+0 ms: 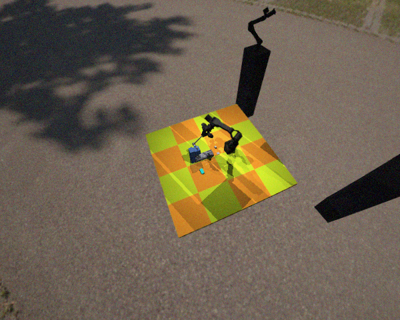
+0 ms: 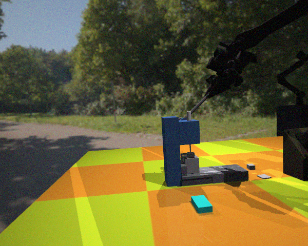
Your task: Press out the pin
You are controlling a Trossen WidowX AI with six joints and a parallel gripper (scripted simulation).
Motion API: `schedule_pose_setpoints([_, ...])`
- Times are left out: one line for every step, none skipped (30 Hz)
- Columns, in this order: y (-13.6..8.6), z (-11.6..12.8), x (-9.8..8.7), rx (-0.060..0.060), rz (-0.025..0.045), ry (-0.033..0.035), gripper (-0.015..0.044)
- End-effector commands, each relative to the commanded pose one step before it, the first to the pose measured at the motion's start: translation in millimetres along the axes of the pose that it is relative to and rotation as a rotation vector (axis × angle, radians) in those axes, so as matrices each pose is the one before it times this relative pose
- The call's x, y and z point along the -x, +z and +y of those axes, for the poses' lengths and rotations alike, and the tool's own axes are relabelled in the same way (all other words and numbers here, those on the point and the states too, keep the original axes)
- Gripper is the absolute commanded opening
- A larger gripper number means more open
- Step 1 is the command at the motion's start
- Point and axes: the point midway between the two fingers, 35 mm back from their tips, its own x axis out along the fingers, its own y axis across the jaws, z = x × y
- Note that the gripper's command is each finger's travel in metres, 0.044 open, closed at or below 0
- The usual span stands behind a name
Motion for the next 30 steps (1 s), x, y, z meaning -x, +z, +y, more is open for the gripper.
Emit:
schedule_pose_setpoints([-10.17,-0.03,-1.14,-0.0179,0.01830,-0.00181,0.0000])
schedule_pose_setpoints([-0.47,-0.01,-0.07,0.0000,0.00001,0.00000,0.0000])
schedule_pose_setpoints([-0.47,-0.01,-0.07,0.0000,0.00001,0.00000,0.0000])
schedule_pose_setpoints([-0.47,-0.01,-0.07,0.0000,0.00001,0.00000,0.0000])
schedule_pose_setpoints([-0.47,-0.01,-0.07,0.0000,0.00001,0.00000,0.0000])
schedule_pose_setpoints([-0.47,-0.01,-0.07,0.0000,0.00001,0.00000,0.0000])
schedule_pose_setpoints([-0.47,-0.01,-0.07,0.0000,0.00001,0.00000,0.0000])
schedule_pose_setpoints([-0.47,-0.01,-0.08,0.0000,0.00001,0.00000,0.0000])
schedule_pose_setpoints([-0.47,-0.01,-0.08,0.0000,0.00001,0.00000,0.0000])
schedule_pose_setpoints([-0.47,-0.01,-0.08,0.0000,0.00001,0.00000,0.0000])
schedule_pose_setpoints([-0.48,-0.01,-0.08,0.0000,0.00001,0.00000,0.0000])
schedule_pose_setpoints([-0.48,-0.01,-0.08,0.0000,0.00001,0.00000,0.0000])
schedule_pose_setpoints([-0.48,-0.01,-0.09,0.0000,0.00001,0.00000,0.0000])
schedule_pose_setpoints([-0.48,-0.01,-0.09,0.0000,0.00001,0.00000,0.0000])
schedule_pose_setpoints([-0.47,-0.01,-0.09,0.0000,0.00001,0.00000,0.0000])
schedule_pose_setpoints([-0.47,-0.01,-0.09,0.0000,0.00001,0.00000,0.0000])
schedule_pose_setpoints([-0.47,-0.01,-0.09,0.0000,0.00001,0.00000,0.0000])
schedule_pose_setpoints([-0.47,-0.01,-0.09,0.0000,0.00001,0.00000,0.0000])
schedule_pose_setpoints([-0.47,-0.01,-0.09,0.0000,0.00001,0.00000,0.0000])
schedule_pose_setpoints([-0.48,-0.01,-0.10,0.0000,0.00001,0.00000,0.0000])
schedule_pose_setpoints([-0.48,-0.01,-0.10,0.0000,0.00001,0.00000,0.0000])
schedule_pose_setpoints([-0.48,-0.01,-0.10,0.0000,0.00001,0.00000,0.0000])
schedule_pose_setpoints([-0.48,-0.01,-0.10,0.0000,0.00001,0.00000,0.0000])
schedule_pose_setpoints([-0.47,-0.01,-0.10,0.0000,0.00001,0.00000,0.0000])
schedule_pose_setpoints([-0.47,-0.01,-0.10,0.0000,0.00001,0.00000,0.0000])
schedule_pose_setpoints([-0.48,-0.01,-0.10,0.0000,0.00001,0.00000,0.0000])
schedule_pose_setpoints([-0.47,-0.01,-0.11,0.0000,0.00001,0.00000,0.0000])
schedule_pose_setpoints([-0.47,-0.01,-0.11,0.0000,0.00001,0.00000,0.0000])
schedule_pose_setpoints([-0.47,-0.01,-0.11,0.0000,0.00001,0.00000,0.0000])
schedule_pose_setpoints([-0.47,-0.01,-0.11,0.0000,0.00001,0.00000,0.0000])
